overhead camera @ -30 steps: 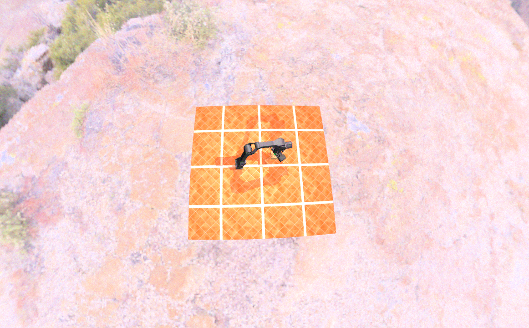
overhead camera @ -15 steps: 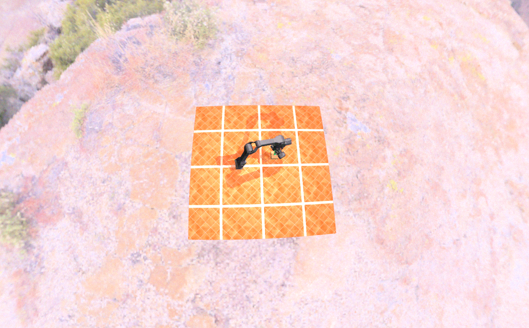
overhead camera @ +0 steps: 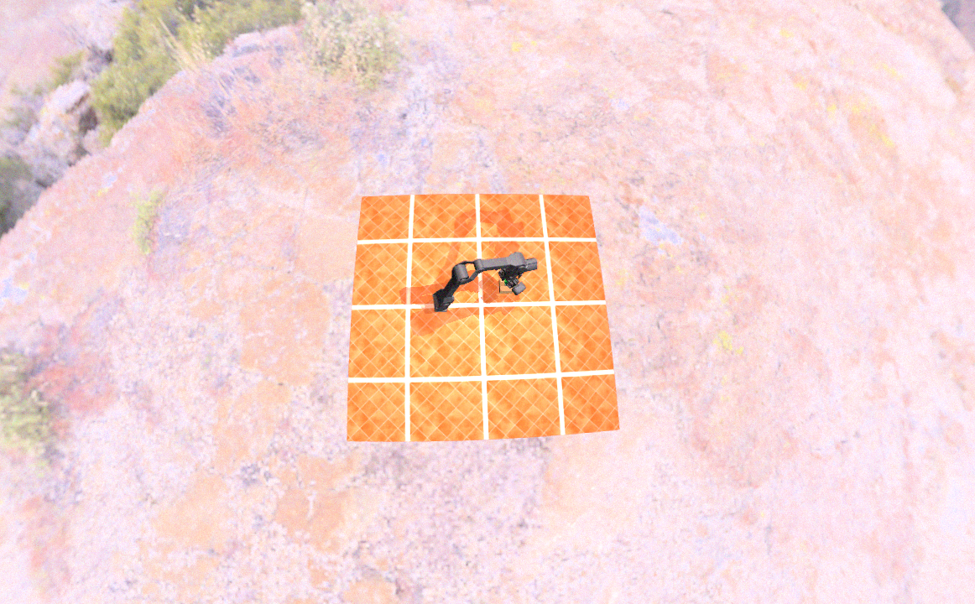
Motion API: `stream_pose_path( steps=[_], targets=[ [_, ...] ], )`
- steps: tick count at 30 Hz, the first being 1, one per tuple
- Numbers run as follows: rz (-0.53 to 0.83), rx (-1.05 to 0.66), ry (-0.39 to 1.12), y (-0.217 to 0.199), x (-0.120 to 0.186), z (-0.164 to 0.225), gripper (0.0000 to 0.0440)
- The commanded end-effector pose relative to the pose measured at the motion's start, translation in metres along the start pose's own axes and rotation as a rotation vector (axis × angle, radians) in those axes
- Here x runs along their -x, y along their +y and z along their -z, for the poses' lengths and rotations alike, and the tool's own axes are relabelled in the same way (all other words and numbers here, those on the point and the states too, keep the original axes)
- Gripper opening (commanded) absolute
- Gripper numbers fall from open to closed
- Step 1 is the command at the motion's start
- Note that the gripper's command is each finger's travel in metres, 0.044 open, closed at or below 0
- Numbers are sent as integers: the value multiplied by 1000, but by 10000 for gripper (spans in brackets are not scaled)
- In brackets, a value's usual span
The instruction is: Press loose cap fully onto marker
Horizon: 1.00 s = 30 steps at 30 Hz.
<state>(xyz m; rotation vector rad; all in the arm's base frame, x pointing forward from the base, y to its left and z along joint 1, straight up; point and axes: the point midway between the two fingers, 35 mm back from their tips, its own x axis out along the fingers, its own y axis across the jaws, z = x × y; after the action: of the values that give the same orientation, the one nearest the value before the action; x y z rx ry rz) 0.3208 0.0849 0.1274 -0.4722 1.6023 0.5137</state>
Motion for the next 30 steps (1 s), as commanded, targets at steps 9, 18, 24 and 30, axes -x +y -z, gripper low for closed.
stream_pose_path(
  steps=[9,18,24,30],
  targets=[
    [-27,59,35,2,-30,3,64],
    [-51,70,62,5,-34,11,116],
    [-59,75,69,7,-34,14,157],
    [-67,98,59,12,-26,21,284]
  ],
)
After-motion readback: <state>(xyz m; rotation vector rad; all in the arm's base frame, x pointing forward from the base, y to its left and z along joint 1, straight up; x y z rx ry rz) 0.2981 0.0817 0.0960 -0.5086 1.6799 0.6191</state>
